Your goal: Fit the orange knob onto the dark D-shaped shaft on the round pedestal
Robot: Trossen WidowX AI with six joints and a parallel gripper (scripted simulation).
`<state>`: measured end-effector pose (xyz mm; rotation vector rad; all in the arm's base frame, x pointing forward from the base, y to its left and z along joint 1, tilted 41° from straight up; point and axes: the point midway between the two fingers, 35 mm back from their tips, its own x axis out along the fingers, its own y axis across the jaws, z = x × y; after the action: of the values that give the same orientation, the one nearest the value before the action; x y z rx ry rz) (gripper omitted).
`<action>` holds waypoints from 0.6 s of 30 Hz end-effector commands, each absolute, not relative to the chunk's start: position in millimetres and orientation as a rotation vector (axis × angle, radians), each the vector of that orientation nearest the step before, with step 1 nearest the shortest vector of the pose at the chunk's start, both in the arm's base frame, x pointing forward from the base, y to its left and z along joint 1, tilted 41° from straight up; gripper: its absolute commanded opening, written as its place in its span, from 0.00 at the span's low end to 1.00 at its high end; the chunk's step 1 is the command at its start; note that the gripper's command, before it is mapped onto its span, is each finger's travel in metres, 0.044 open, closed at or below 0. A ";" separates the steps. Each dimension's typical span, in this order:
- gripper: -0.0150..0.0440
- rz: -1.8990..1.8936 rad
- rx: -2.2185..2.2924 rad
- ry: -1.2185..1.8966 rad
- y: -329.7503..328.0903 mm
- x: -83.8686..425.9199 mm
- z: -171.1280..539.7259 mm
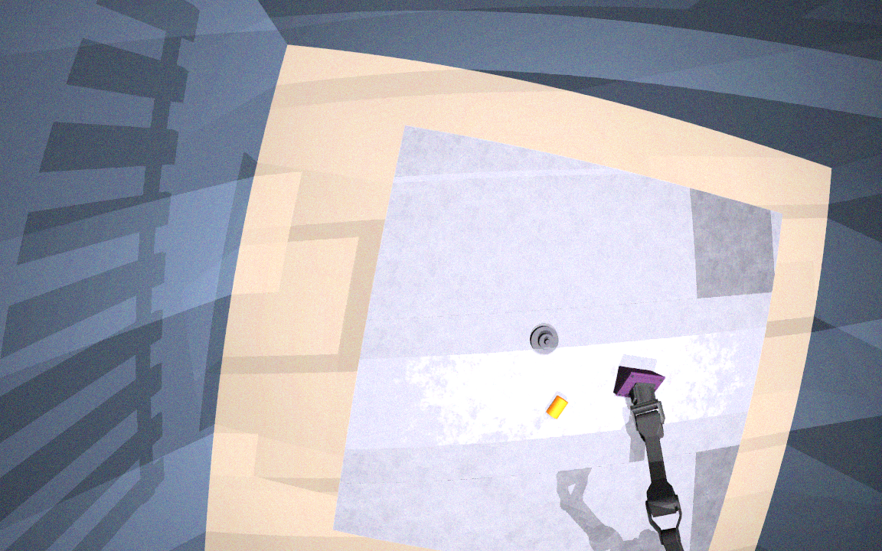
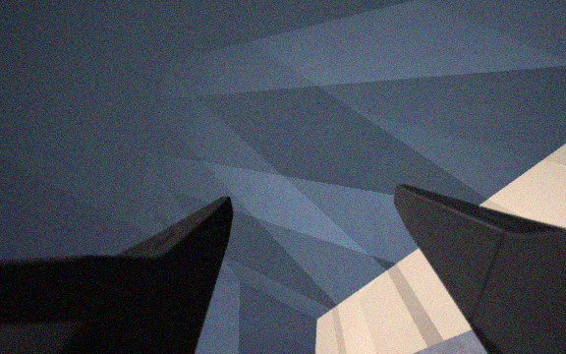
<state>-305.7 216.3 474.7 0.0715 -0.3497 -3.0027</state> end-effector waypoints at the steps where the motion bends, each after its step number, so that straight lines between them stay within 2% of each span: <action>1: 0.98 -3.011 0.069 -0.343 217.6 -303.8 474.5; 2: 1.00 -3.034 0.062 -0.322 221.5 -298.0 474.0; 9: 1.00 -3.393 0.144 -0.273 304.5 -208.8 444.6; 18: 1.00 -3.807 0.359 -0.344 360.6 -66.3 404.2</action>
<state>-121.1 348.3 419.6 0.2646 -0.3072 -3.6595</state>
